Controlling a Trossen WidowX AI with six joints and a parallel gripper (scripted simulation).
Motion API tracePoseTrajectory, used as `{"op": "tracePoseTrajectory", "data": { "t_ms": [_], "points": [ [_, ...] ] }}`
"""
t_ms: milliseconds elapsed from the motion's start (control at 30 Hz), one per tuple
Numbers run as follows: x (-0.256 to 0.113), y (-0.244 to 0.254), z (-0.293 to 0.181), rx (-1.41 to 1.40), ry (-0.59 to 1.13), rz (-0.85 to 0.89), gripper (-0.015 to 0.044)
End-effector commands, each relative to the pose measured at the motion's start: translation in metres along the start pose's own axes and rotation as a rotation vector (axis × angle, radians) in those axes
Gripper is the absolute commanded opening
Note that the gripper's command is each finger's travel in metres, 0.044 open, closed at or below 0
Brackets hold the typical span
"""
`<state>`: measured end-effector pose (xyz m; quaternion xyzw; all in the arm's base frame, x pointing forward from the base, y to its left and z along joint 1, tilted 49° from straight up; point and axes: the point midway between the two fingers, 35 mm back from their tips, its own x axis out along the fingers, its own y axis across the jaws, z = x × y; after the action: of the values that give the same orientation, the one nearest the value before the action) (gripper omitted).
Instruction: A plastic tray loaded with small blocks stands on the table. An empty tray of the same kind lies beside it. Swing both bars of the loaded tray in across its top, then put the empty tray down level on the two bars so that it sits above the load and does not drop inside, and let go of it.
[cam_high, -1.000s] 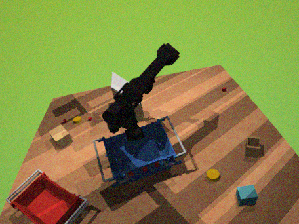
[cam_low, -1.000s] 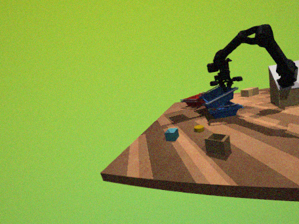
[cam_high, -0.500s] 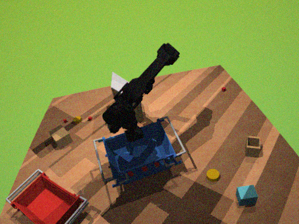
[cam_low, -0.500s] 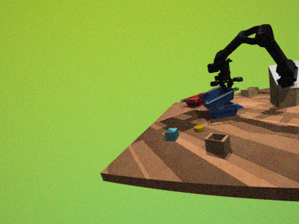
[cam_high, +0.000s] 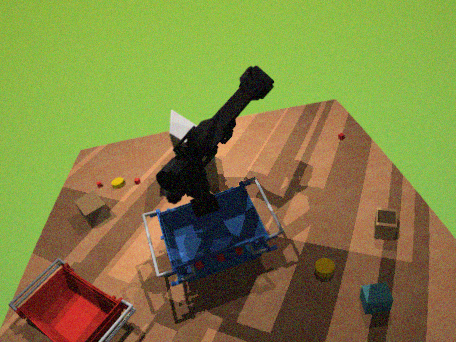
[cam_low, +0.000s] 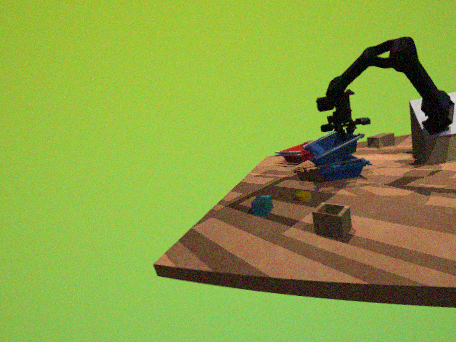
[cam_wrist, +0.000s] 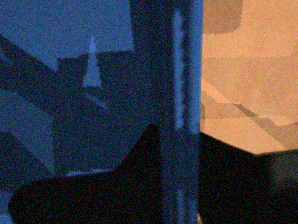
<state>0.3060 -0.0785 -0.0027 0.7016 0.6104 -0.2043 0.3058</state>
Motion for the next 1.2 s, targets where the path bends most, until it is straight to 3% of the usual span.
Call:
{"op": "tracePoseTrajectory", "data": {
  "t_ms": [0,1167],
  "points": [
    [0.0044,-0.003,-0.0019,-0.002,-0.001,-0.024,0.0],
    [0.0115,-0.0065,-0.0019,-0.002,-0.001,-0.024,0.0]
  ]
}}
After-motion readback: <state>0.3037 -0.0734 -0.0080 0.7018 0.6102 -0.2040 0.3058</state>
